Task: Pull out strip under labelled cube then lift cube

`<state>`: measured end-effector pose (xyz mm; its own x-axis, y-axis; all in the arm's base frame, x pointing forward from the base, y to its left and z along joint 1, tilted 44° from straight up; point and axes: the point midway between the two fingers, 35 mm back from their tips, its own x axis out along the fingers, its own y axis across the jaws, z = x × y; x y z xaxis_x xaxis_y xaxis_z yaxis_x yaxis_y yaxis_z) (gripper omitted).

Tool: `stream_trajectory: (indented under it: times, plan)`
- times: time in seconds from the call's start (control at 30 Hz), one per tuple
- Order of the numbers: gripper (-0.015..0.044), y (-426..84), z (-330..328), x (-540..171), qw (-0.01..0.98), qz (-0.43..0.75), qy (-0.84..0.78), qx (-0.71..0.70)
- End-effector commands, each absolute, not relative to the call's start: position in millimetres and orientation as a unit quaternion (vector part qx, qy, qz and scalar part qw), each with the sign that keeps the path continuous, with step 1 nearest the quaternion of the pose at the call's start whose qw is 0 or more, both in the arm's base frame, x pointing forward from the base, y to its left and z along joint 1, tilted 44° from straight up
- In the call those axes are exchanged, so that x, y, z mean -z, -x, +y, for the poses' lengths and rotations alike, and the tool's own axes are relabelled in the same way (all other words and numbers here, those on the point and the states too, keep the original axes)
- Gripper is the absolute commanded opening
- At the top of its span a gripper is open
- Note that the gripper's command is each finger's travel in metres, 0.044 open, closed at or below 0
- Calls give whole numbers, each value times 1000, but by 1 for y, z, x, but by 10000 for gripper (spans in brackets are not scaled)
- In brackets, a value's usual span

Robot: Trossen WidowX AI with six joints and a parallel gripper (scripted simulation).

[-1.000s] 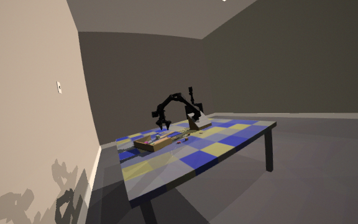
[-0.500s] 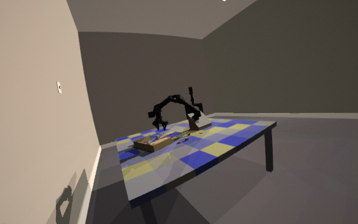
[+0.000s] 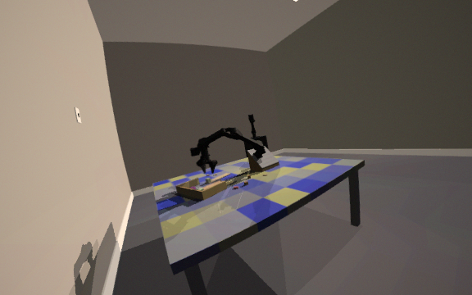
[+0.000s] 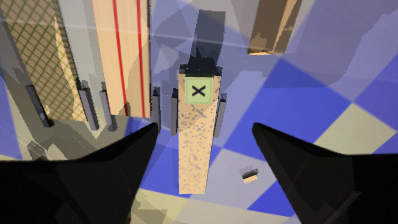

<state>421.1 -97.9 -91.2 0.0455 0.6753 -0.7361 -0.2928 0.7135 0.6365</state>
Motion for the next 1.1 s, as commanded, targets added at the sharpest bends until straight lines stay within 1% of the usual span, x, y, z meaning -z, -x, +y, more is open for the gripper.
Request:
stream_trajectory:
  times: [0.0, 0.17, 0.4, 0.43, 1.07]
  plan:
    - [440, -435, -91, 87, 704, 599, -162, -345]
    - [440, -444, -87, 84, 704, 599, -162, -345]
    - [256, -445, -81, 90, 704, 599, -162, -345]
    - [250, -445, -80, 92, 704, 599, -162, -345]
    - [250, -446, -58, 114, 704, 599, -163, -346]
